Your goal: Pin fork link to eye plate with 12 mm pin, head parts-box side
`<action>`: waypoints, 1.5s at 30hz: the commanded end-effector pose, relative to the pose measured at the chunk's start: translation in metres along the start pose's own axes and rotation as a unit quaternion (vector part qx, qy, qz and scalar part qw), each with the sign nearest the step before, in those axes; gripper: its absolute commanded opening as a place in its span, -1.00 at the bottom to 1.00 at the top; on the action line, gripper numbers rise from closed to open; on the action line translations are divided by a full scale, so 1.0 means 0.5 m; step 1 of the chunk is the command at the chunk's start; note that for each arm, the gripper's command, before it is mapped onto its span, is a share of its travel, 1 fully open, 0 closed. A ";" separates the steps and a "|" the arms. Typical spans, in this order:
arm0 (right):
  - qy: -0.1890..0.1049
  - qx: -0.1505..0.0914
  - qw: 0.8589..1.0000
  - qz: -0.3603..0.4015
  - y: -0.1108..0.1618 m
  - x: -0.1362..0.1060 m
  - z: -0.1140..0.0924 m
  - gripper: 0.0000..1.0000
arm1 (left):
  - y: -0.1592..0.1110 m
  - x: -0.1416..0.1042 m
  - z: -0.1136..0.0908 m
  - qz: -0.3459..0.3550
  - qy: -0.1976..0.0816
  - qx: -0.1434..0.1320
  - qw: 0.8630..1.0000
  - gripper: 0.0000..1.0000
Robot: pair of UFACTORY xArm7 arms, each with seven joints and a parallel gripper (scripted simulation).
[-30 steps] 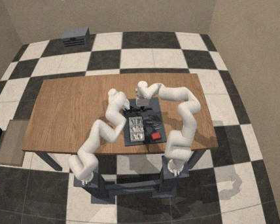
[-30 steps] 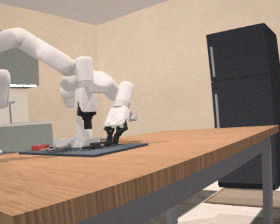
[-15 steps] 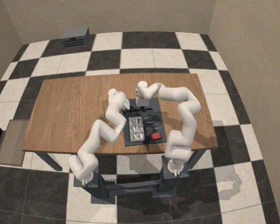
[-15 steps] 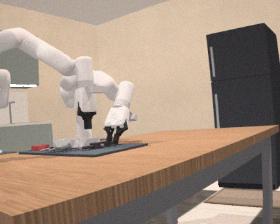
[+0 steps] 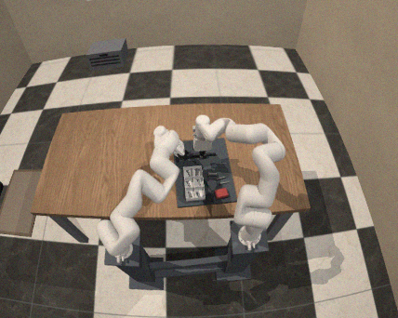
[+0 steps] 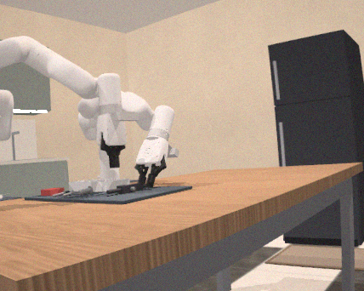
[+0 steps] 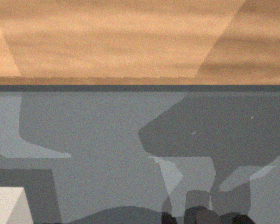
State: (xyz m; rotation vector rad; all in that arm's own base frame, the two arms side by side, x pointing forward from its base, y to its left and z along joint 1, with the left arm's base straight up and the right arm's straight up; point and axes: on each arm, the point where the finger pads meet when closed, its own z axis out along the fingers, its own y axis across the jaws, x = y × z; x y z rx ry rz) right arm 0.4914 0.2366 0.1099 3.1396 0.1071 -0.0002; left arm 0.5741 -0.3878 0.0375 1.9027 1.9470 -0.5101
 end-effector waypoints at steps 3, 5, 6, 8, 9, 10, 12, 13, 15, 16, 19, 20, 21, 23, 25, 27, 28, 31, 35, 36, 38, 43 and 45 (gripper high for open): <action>0.002 0.001 1.000 0.000 -0.002 0.003 -0.004 -1.00 | 0.003 -0.004 -0.004 0.001 -0.001 -0.002 1.000 -0.31; 0.002 0.001 1.000 0.000 -0.002 0.003 -0.004 -1.00 | 0.003 -0.004 -0.005 0.001 -0.001 -0.002 1.000 -0.31; 0.002 0.001 1.000 0.000 -0.002 0.003 -0.004 -1.00 | 0.003 -0.004 -0.006 0.001 -0.001 -0.002 1.000 -0.31; 0.002 0.001 1.000 0.000 -0.002 0.003 -0.004 -1.00 | 0.003 -0.005 -0.007 0.001 -0.001 -0.002 1.000 -0.31; 0.002 0.001 1.000 0.000 -0.002 0.003 -0.004 -1.00 | 0.003 -0.006 -0.008 0.001 -0.001 -0.002 1.000 -0.31; 0.002 0.001 1.000 0.000 -0.002 0.003 -0.004 -1.00 | 0.003 -0.007 -0.010 0.001 -0.001 -0.002 1.000 -0.31; 0.002 0.001 1.000 0.000 -0.002 0.003 -0.004 -1.00 | 0.003 -0.007 -0.011 0.001 -0.001 -0.002 1.000 -0.31; 0.002 0.001 1.000 0.000 -0.002 0.003 -0.004 -1.00 | 0.003 -0.007 -0.011 0.001 -0.001 -0.002 1.000 -0.31; 0.002 0.001 1.000 0.000 -0.002 0.003 -0.004 -1.00 | 0.003 -0.009 -0.014 0.001 -0.001 -0.002 1.000 -0.31; 0.002 0.001 1.000 0.000 -0.002 0.003 -0.004 -1.00 | 0.002 -0.010 -0.016 0.001 -0.001 -0.002 1.000 -0.31; 0.002 0.001 1.000 0.000 -0.002 0.003 -0.004 -1.00 | 0.002 -0.014 -0.022 0.001 -0.001 -0.002 1.000 -0.31; 0.002 0.001 1.000 0.000 -0.002 0.003 -0.004 -1.00 | 0.002 -0.015 -0.024 0.001 -0.001 -0.002 1.000 -0.31; 0.002 0.001 1.000 0.000 -0.002 0.003 -0.004 -1.00 | 0.002 -0.017 -0.027 0.001 -0.001 -0.002 1.000 -0.31; 0.002 0.001 1.000 0.000 -0.002 0.003 -0.004 -1.00 | 0.002 -0.020 -0.032 0.001 -0.001 -0.002 1.000 -0.31; 0.002 0.001 1.000 0.000 -0.002 0.003 -0.004 -1.00 | 0.002 -0.023 -0.038 0.001 -0.001 -0.002 1.000 -0.31; 0.002 0.001 1.000 0.000 -0.002 0.003 -0.004 -1.00 | 0.002 -0.027 -0.044 0.001 -0.001 -0.002 1.000 -0.31; 0.002 0.001 1.000 0.000 -0.002 0.003 -0.004 -1.00 | 0.002 -0.028 -0.047 0.001 -0.001 -0.002 1.000 -0.31; 0.002 0.001 1.000 0.000 -0.002 0.003 -0.004 -1.00 | 0.002 -0.030 -0.051 0.001 -0.001 -0.002 1.000 -0.31; 0.002 0.001 1.000 0.000 -0.002 0.003 -0.004 -1.00 | 0.002 -0.038 -0.063 0.001 -0.001 -0.002 1.000 -0.31; 0.002 0.001 1.000 0.000 -0.002 0.003 -0.004 -1.00 | 0.002 -0.039 -0.067 0.001 -0.001 -0.002 1.000 -0.31; 0.002 0.001 1.000 0.000 -0.002 0.003 -0.004 -1.00 | 0.002 -0.043 -0.073 0.001 -0.001 -0.002 1.000 -0.31; 0.002 0.001 1.000 0.000 -0.002 0.003 -0.004 -1.00 | 0.002 -0.051 -0.087 0.001 -0.001 -0.002 1.000 -0.31; 0.002 0.001 1.000 0.000 -0.002 0.003 -0.004 -1.00 | 0.002 -0.054 -0.092 0.001 -0.001 -0.002 1.000 -0.31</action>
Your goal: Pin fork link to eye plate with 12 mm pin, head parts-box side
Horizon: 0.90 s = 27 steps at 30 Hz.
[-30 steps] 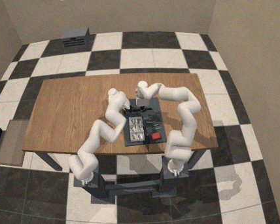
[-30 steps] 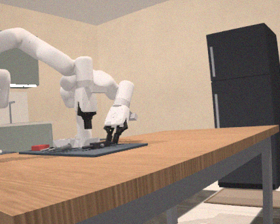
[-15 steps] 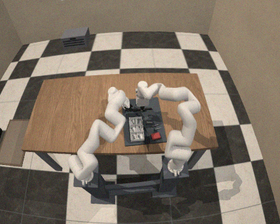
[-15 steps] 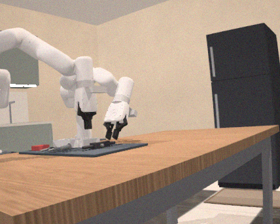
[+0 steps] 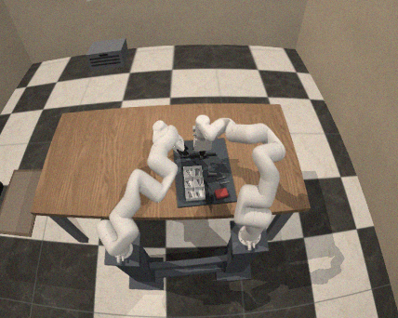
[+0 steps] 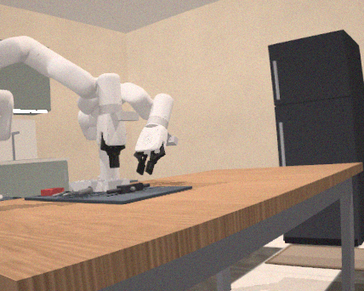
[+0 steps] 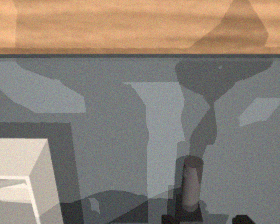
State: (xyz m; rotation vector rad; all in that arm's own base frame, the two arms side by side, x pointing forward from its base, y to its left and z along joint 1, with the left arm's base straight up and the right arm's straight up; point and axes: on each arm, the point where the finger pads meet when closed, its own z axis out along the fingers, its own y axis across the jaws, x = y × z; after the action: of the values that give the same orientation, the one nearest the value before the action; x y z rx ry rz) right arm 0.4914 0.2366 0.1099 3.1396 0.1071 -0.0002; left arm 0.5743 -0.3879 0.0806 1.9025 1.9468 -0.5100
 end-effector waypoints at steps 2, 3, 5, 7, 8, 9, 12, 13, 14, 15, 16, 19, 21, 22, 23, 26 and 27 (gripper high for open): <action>0.002 0.001 1.000 0.000 -0.002 0.003 -0.004 -1.00 | 0.002 -0.011 -0.018 0.001 -0.001 -0.002 1.000 -0.31; 0.002 0.001 1.000 0.000 -0.002 0.003 -0.004 -1.00 | 0.002 -0.012 -0.020 0.001 -0.001 -0.002 1.000 -0.31; 0.002 0.001 1.000 0.000 -0.002 0.003 -0.004 -1.00 | 0.002 -0.014 -0.024 0.001 -0.001 -0.002 1.000 -0.31; 0.002 0.001 1.000 0.000 -0.002 0.003 -0.004 -1.00 | 0.002 -0.016 -0.027 0.001 -0.001 -0.002 1.000 -0.31; 0.002 0.001 1.000 0.000 -0.002 0.003 -0.004 -1.00 | 0.002 -0.017 -0.028 0.001 -0.001 -0.002 1.000 -0.31; 0.002 0.001 1.000 0.000 -0.002 0.003 -0.004 -1.00 | 0.002 -0.018 -0.029 0.001 -0.001 -0.002 1.000 -0.31; 0.002 0.001 1.000 0.000 -0.002 0.003 -0.004 -1.00 | 0.002 -0.019 -0.032 0.001 -0.001 -0.002 1.000 -0.31; 0.002 0.001 1.000 0.000 -0.002 0.003 -0.004 -1.00 | 0.002 -0.019 -0.033 0.001 -0.001 -0.002 1.000 -0.31; 0.002 0.001 1.000 0.000 -0.002 0.003 -0.004 -1.00 | 0.002 -0.020 -0.033 0.001 -0.001 -0.002 1.000 -0.31; 0.002 0.001 1.000 0.000 -0.002 0.003 -0.004 -1.00 | 0.002 -0.020 -0.033 0.001 -0.001 -0.002 1.000 -0.31; 0.002 0.001 1.000 0.000 -0.002 0.003 -0.004 -1.00 | 0.002 -0.020 -0.033 0.001 -0.001 -0.002 1.000 -0.31; 0.002 0.001 1.000 0.000 -0.002 0.003 -0.004 -1.00 | 0.002 -0.020 -0.033 0.001 -0.001 -0.002 1.000 -0.31; 0.002 0.001 1.000 0.000 -0.002 0.003 -0.004 -1.00 | 0.002 -0.020 -0.033 0.001 -0.001 -0.002 1.000 -0.31; 0.002 0.001 1.000 0.000 -0.002 0.003 -0.004 -1.00 | 0.002 -0.020 -0.033 0.001 -0.001 -0.002 1.000 -0.31; 0.002 0.001 1.000 0.000 -0.002 0.003 -0.004 -1.00 | 0.002 -0.020 -0.033 0.001 -0.001 -0.002 1.000 -0.31; 0.002 0.001 1.000 0.000 -0.002 0.003 -0.004 -1.00 | 0.002 -0.020 -0.033 0.001 -0.001 -0.002 1.000 -0.31; 0.002 0.001 1.000 0.000 -0.002 0.003 -0.004 -1.00 | 0.002 -0.020 -0.033 0.001 -0.001 -0.002 1.000 -0.31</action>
State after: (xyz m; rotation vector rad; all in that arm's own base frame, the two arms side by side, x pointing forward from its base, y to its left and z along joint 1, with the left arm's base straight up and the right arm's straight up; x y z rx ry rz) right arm 0.4914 0.2366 0.1099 3.1396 0.1071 -0.0002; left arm 0.5741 -0.3878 0.0974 1.9027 1.9471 -0.5101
